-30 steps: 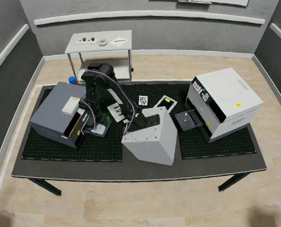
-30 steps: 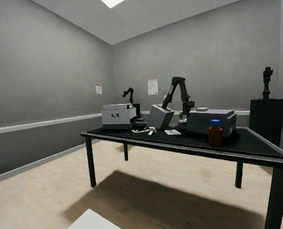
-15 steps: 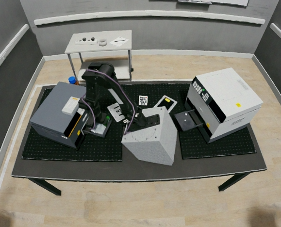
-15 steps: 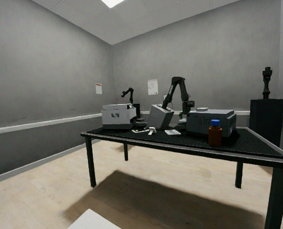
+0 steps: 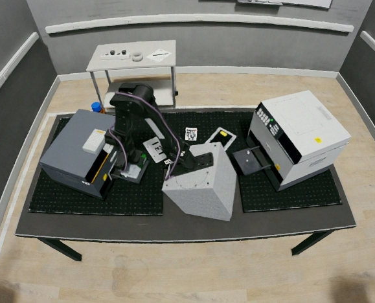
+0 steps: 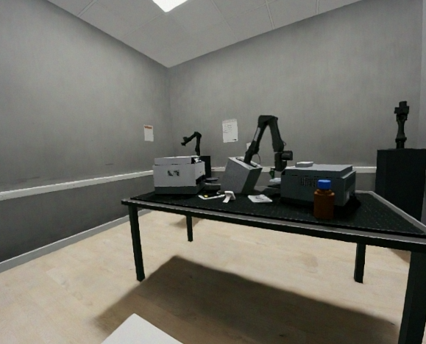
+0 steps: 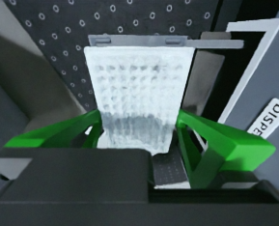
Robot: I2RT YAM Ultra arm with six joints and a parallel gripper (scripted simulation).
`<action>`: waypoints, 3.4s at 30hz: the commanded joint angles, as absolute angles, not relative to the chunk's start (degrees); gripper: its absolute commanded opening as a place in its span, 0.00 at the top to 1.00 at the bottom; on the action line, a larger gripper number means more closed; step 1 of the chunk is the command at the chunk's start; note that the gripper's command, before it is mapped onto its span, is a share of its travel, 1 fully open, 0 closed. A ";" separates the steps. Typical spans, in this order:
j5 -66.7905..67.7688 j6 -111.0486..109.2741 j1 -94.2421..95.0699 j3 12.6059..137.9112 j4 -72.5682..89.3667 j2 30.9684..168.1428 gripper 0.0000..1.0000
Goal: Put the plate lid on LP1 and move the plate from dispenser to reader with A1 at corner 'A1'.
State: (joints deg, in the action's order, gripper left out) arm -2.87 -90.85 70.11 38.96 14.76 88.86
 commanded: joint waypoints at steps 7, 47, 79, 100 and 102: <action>-3.60 -91.35 70.08 41.16 18.13 85.93 0.14; -3.84 -92.00 69.00 43.51 31.66 75.65 0.14; -0.32 -89.50 65.23 47.94 35.38 76.23 0.14; -1.56 -88.51 55.83 50.91 37.11 80.82 0.14; -2.16 -90.31 54.65 50.90 36.89 81.11 0.14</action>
State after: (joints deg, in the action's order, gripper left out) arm -1.30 -89.47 56.36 49.23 35.77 80.34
